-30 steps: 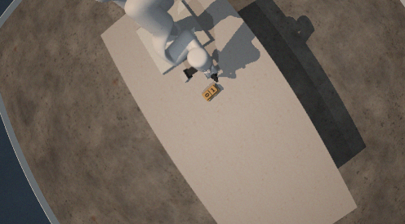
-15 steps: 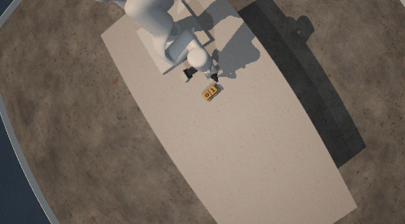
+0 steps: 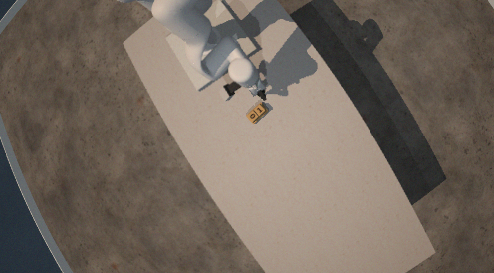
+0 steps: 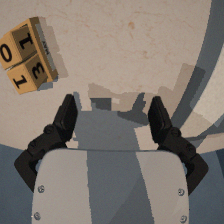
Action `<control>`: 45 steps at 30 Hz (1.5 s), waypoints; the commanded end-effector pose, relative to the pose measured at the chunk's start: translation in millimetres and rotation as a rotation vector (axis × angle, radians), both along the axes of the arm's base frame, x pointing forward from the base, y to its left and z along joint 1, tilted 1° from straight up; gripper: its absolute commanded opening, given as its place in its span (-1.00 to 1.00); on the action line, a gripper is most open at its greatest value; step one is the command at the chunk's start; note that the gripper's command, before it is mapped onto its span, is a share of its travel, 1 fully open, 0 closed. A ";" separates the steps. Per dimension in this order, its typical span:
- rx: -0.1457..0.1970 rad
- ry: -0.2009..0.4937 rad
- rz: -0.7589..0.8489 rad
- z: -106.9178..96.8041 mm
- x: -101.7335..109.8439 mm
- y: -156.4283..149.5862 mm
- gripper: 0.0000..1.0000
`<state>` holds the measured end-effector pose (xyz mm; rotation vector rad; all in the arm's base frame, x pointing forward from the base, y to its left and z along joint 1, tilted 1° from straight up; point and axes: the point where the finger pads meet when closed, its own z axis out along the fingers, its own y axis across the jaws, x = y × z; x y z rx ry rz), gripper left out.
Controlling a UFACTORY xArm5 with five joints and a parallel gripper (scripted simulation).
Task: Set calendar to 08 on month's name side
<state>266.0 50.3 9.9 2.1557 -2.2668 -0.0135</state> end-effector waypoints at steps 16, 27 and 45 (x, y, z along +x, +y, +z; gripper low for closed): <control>0.001 -0.003 0.000 0.6 1.1 0.2 1.00; 0.001 -0.003 0.000 12.3 1.3 0.2 1.00; 0.001 -0.003 0.000 27.1 25.2 1.0 1.00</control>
